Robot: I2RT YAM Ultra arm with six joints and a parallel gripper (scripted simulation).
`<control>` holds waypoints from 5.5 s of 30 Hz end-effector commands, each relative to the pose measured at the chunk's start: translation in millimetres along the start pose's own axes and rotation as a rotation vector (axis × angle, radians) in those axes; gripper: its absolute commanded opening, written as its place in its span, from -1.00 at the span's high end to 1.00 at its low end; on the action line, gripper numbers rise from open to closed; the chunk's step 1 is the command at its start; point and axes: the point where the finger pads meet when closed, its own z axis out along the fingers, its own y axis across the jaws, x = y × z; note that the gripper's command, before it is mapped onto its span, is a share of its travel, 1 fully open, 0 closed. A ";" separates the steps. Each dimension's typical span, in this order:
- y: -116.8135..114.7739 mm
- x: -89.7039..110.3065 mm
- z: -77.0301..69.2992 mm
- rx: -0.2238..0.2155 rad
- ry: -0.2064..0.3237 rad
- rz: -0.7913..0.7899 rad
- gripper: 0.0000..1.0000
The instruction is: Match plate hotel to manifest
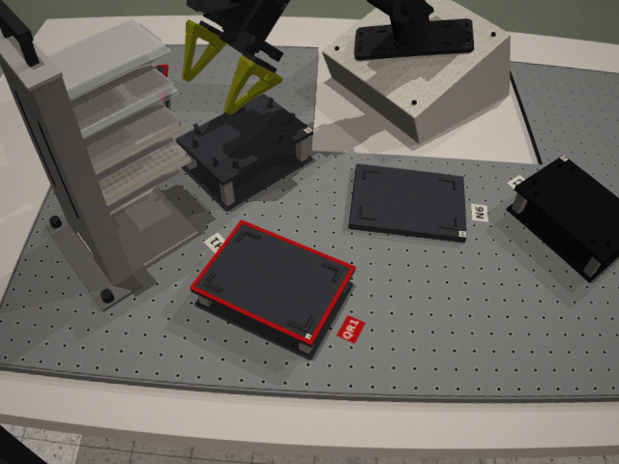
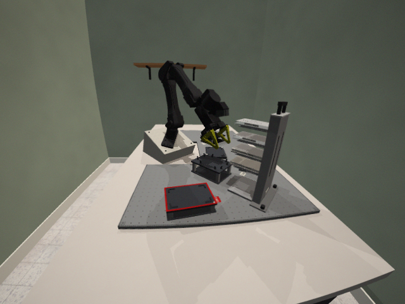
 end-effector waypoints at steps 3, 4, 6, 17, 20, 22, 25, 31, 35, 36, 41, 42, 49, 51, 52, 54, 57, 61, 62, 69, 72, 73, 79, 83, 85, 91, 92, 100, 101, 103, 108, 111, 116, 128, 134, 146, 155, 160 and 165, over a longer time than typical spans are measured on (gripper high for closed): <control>0.9 -22.3 3.6 0.001 -0.042 0.002 -1.00; 0.9 -22.3 3.6 0.001 -0.042 0.002 -1.00; -0.4 -24.2 5.4 0.005 -0.042 0.003 -1.00; 0.1 -34.7 15.8 0.003 -0.042 0.003 -1.00; 0.7 -36.6 17.7 0.002 -0.043 0.003 -1.00; 1.6 -36.3 18.8 -0.001 -0.038 0.002 -1.00; 0.1 -40.4 21.5 0.003 -0.043 0.003 -1.00; 0.1 -46.1 27.1 0.004 -0.043 0.003 -1.00; 1.6 -49.5 30.9 0.000 -0.041 0.002 -1.00; 1.0 -50.4 31.8 0.001 -0.041 0.003 -1.00; 0.5 -51.7 34.7 0.002 -0.035 0.004 -1.00; 1.1 -53.1 35.6 0.001 -0.037 0.003 -1.00; 1.5 -60.4 42.2 0.000 -0.039 0.003 -1.00; 1.9 -62.1 44.1 -0.001 -0.039 0.003 -1.00; 1.3 -63.0 45.0 0.000 -0.038 0.003 -1.00; 0.2 -63.8 45.9 0.003 -0.038 0.004 -1.00; 0.8 -64.2 47.8 0.001 -0.032 0.004 -1.00; -0.8 -59.1 44.9 0.003 -0.028 0.001 -1.00; -0.8 -59.1 44.9 0.003 -0.028 0.001 -1.00; -0.8 -59.1 44.9 0.003 -0.028 0.001 -0.70; -0.8 -59.1 44.9 0.003 -0.028 0.001 -0.70; -0.8 -59.1 44.9 0.003 -0.028 0.001 -0.70; -0.8 -59.1 44.9 0.003 -0.028 0.001 -0.70; -0.8 -59.1 44.9 0.003 -0.028 0.001 -0.70; -0.8 -59.1 44.9 0.003 -0.028 0.001 -0.70; -0.8 -59.1 44.9 0.003 -0.028 0.001 -0.70; 1.2 -70.6 40.9 0.001 -0.051 0.003 -0.70; 1.3 -73.1 36.8 0.001 -0.054 0.003 -0.70; 1.3 -73.1 36.8 0.001 -0.054 0.003 -0.70; 1.3 -73.1 36.8 0.001 -0.054 0.003 -0.70; 1.3 -73.1 36.8 0.001 -0.054 0.003 -0.70; 1.3 -73.1 36.8 0.001 -0.054 0.003 -0.70; 1.3 -73.1 36.8 0.001 -0.054 0.003 -0.70; -1.3 -44.3 33.3 0.003 -0.011 0.007 -0.70; -2.8 -38.3 27.9 0.005 -0.011 0.007 -0.70; -2.6 -28.5 18.9 0.005 -0.011 0.003 -0.70; -2.4 -19.6 10.8 0.005 -0.010 0.000 -0.70; -2.4 -16.7 8.1 0.005 -0.010 0.000 -0.70; -2.3 -11.8 3.6 0.005 -0.010 0.000 -0.70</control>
